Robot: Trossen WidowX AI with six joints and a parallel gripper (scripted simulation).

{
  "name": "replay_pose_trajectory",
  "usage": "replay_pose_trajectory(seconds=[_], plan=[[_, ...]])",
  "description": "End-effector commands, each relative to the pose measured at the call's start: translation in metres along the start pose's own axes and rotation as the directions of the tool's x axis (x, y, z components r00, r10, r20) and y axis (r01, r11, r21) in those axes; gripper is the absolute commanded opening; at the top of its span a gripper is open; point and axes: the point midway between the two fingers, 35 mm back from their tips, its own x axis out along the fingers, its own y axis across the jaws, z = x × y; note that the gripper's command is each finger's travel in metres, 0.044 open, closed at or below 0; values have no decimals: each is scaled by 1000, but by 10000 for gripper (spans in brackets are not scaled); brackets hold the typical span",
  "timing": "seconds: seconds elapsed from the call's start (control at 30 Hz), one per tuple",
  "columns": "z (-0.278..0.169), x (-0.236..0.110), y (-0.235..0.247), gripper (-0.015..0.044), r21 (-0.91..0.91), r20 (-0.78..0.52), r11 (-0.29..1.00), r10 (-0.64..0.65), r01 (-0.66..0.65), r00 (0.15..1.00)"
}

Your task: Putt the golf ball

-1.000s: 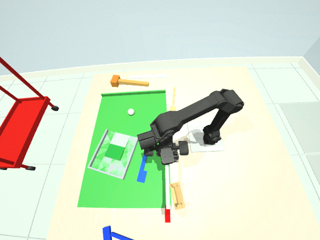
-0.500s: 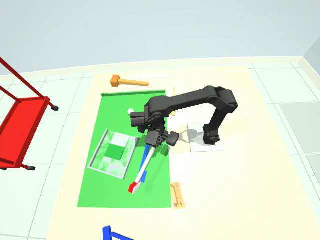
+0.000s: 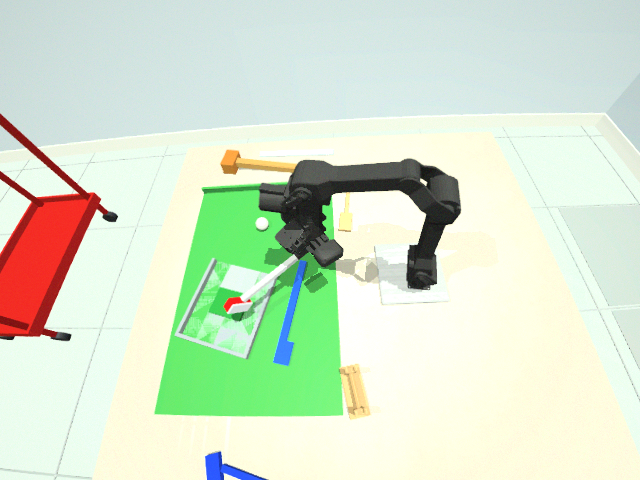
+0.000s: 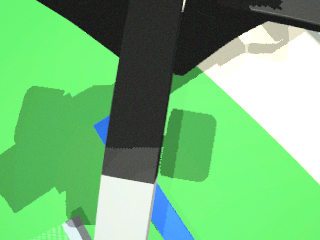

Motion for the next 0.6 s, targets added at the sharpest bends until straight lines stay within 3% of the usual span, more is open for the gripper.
replay_pose_trajectory(seconds=[0.0,0.57], plan=[[-12,-6,-20,0,124,-7,992,-21,22,1000],[-90,-23,-87,0,608,-74,788,-63,95,995]])
